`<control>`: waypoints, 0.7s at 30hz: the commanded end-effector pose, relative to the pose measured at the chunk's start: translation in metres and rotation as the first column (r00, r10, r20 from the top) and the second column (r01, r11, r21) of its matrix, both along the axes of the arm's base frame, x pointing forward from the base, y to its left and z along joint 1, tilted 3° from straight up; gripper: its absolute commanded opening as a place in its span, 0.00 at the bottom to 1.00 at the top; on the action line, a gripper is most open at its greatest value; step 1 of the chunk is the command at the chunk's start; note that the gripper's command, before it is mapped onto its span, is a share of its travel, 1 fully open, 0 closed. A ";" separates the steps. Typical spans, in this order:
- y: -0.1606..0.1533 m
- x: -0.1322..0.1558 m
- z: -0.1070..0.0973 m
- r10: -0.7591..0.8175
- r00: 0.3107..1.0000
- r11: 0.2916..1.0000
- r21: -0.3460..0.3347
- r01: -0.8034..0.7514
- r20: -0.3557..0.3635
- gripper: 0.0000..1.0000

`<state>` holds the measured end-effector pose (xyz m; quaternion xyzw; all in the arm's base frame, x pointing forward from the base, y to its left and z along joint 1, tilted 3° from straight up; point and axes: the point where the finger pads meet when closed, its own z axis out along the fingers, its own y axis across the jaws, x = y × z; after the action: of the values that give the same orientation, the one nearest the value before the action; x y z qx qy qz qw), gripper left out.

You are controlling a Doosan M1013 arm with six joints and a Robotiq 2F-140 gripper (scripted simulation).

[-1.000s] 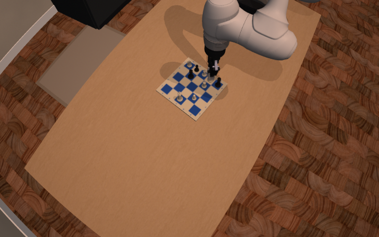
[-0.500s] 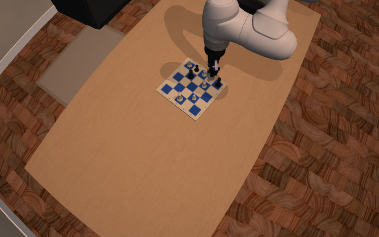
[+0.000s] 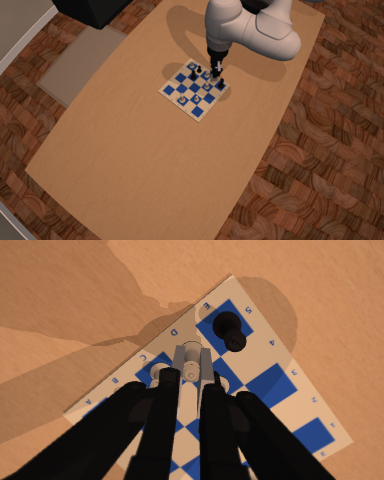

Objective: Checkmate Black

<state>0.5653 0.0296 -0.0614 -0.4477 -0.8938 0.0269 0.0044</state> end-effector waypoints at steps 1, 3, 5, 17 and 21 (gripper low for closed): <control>0.000 0.000 0.000 0.000 1.000 1.000 0.000 0.000 0.000 0.00; 0.000 0.000 0.000 0.000 1.000 1.000 0.000 0.000 0.000 0.00; 0.000 0.000 0.000 0.000 1.000 1.000 0.000 0.000 0.000 0.00; 0.000 0.000 0.000 0.000 1.000 1.000 0.000 0.000 0.000 0.15; 0.000 0.000 0.000 0.000 1.000 1.000 0.000 0.000 0.000 0.20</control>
<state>0.5653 0.0296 -0.0614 -0.4477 -0.8938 0.0269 0.0044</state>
